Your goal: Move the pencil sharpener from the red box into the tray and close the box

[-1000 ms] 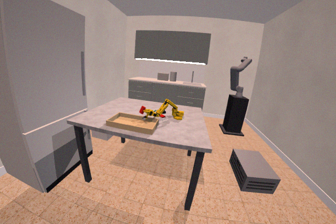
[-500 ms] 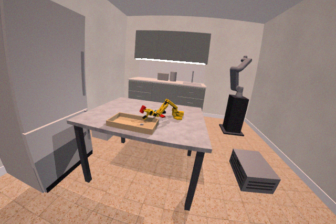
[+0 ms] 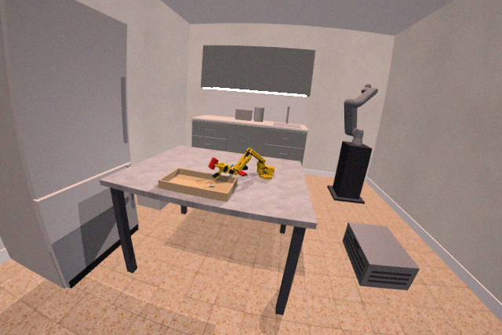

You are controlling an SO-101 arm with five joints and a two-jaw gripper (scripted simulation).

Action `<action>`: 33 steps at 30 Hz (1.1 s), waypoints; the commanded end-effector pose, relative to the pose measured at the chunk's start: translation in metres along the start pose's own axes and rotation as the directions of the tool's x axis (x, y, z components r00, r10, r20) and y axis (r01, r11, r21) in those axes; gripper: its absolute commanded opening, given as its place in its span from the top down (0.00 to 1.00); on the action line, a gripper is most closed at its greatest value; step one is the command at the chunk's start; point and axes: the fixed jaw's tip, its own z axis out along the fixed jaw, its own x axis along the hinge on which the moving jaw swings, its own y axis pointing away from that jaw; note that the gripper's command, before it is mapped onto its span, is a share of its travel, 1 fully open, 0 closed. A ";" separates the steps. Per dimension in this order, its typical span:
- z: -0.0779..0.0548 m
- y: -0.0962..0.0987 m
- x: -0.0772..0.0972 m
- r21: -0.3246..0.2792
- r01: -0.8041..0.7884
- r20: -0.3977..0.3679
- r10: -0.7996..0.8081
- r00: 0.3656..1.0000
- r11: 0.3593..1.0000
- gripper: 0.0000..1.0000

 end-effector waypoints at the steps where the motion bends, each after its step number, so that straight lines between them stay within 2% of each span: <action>1: 0.004 0.001 0.013 -0.003 -0.009 -0.050 0.009 0.999 1.000 0.78; 16: 0.005 0.001 0.009 -0.003 -0.008 -0.020 0.008 1.000 1.000 0.78; 33: 0.011 0.001 -0.005 -0.005 -0.004 0.108 0.004 0.994 1.000 0.78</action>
